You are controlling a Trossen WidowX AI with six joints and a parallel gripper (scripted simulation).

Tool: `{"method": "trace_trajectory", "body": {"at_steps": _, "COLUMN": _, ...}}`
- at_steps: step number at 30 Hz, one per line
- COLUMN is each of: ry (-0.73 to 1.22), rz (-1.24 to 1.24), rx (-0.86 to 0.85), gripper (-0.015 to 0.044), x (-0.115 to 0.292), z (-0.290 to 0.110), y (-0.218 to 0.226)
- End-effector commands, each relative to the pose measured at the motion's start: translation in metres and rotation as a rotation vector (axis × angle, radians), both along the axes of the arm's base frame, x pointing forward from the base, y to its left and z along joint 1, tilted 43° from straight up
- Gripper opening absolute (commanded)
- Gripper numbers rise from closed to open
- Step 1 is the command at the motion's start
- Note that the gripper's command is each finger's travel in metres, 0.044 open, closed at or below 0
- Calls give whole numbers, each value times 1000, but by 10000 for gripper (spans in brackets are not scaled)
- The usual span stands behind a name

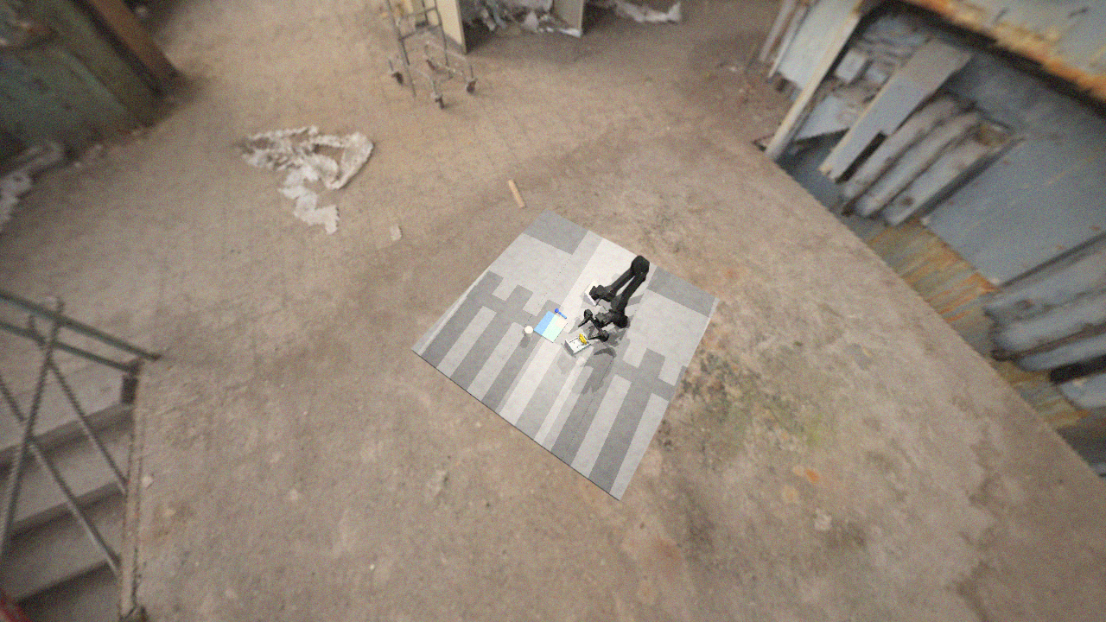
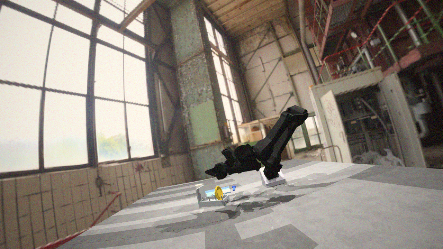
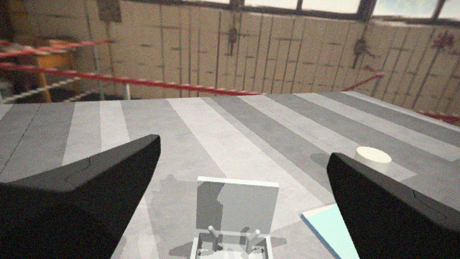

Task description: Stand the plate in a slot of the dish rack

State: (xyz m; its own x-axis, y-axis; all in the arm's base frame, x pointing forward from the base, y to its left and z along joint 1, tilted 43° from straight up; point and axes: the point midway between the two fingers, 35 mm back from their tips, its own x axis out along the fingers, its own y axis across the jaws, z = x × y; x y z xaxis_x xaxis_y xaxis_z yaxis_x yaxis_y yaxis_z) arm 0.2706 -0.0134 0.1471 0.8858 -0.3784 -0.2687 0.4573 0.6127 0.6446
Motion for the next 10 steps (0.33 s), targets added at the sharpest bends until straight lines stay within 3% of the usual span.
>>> {"method": "trace_trajectory", "body": {"at_steps": 1, "ry": -6, "rz": 9, "rx": -14, "gripper": 400, "x": -4, "z": 13, "y": -11}}
{"method": "trace_trajectory", "body": {"at_steps": 10, "ry": 182, "rz": 44, "rx": -125, "gripper": 400, "x": 3, "z": 1, "y": -24}}
